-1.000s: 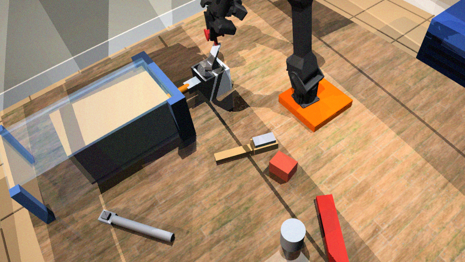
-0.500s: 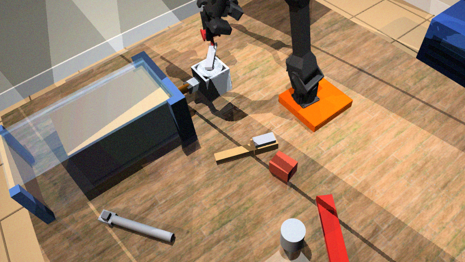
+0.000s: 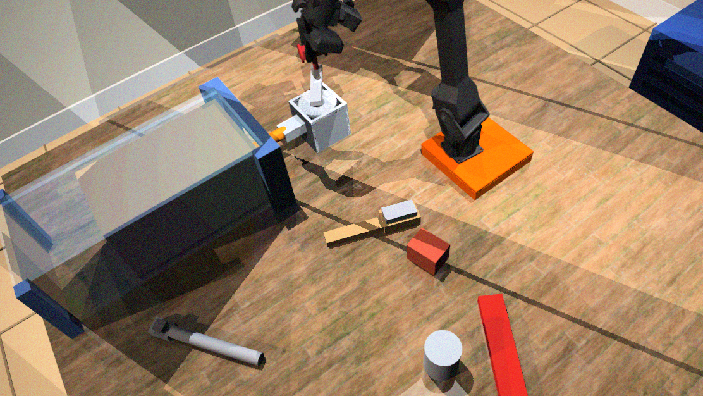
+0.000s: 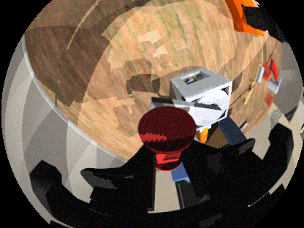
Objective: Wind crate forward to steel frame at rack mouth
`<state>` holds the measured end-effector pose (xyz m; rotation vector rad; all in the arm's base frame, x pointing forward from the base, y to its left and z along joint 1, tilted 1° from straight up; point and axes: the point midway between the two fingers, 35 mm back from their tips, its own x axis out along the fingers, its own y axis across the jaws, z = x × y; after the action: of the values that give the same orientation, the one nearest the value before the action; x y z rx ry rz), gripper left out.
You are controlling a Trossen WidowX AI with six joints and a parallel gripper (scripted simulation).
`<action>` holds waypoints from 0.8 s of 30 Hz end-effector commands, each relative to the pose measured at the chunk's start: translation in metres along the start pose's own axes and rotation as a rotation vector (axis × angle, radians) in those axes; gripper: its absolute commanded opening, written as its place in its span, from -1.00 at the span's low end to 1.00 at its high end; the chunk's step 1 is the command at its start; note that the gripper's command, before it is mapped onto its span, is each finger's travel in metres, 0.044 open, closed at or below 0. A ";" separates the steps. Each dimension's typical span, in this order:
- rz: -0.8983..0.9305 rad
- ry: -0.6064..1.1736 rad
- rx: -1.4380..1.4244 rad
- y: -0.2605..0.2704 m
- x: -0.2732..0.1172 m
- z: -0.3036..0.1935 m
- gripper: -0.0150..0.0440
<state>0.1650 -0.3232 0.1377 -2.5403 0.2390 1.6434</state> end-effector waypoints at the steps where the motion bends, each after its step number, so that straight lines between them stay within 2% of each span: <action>1: 0.000 0.029 -0.033 0.002 0.009 -0.019 -0.49; 24: 0.000 0.031 -0.033 -0.001 0.019 -0.043 -0.49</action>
<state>0.1944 -0.3315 0.1385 -2.5595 0.2428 1.6420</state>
